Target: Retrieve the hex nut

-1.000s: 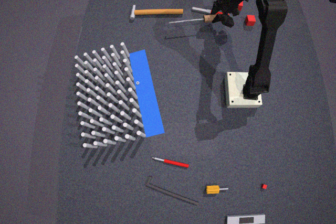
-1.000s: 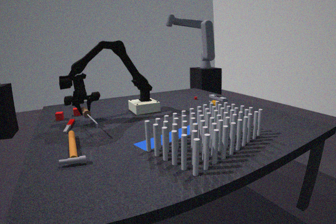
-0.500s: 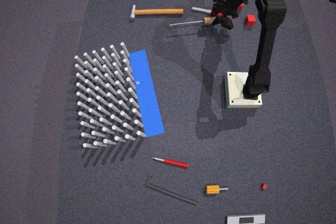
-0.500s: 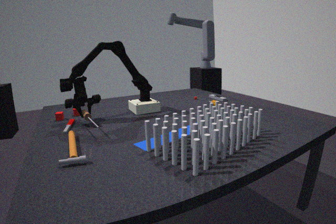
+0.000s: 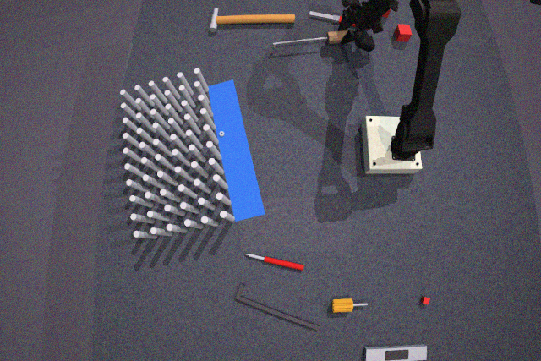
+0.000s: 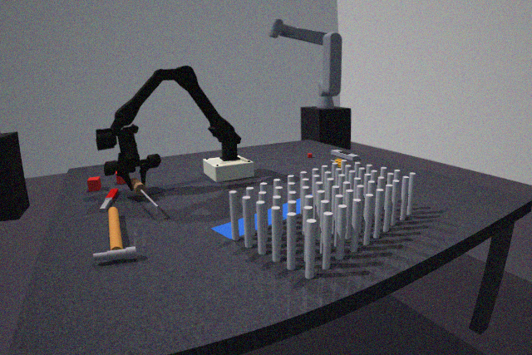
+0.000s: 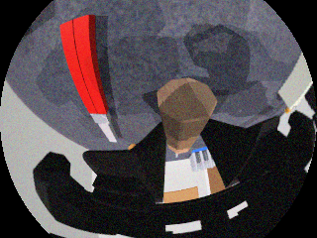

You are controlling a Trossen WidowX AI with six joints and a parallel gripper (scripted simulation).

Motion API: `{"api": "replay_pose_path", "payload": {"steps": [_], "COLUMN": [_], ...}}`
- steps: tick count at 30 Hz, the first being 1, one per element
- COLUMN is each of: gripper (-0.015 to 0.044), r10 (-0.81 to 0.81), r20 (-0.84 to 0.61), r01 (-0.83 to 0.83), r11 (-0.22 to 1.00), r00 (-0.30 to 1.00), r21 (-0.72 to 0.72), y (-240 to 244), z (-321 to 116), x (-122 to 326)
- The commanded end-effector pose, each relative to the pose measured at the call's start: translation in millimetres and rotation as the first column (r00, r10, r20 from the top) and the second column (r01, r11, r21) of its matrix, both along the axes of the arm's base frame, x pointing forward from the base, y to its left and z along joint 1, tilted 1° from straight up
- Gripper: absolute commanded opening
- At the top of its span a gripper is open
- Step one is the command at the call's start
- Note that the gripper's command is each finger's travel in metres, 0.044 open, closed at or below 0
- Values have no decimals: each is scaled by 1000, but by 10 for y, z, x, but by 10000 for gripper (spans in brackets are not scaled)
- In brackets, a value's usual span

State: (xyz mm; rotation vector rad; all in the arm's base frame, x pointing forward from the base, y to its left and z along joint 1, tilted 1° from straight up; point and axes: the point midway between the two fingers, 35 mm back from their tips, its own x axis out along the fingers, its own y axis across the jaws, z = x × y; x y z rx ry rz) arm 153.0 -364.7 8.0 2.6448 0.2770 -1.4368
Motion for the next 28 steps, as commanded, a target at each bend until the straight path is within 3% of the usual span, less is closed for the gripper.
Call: {"api": "replay_pose_path", "payload": {"steps": [1, 11, 28], "gripper": [0, 0, 440], "r10": [3, 3, 0], "r20": [10, 10, 0], "r01": [-3, -3, 0], "r11": [1000, 1000, 1000], "r00": [1000, 1000, 1000], "r21": [0, 1, 0], "y": [17, 40, 23], "z": [-41, -133, -104], "x": [8, 3, -5]}}
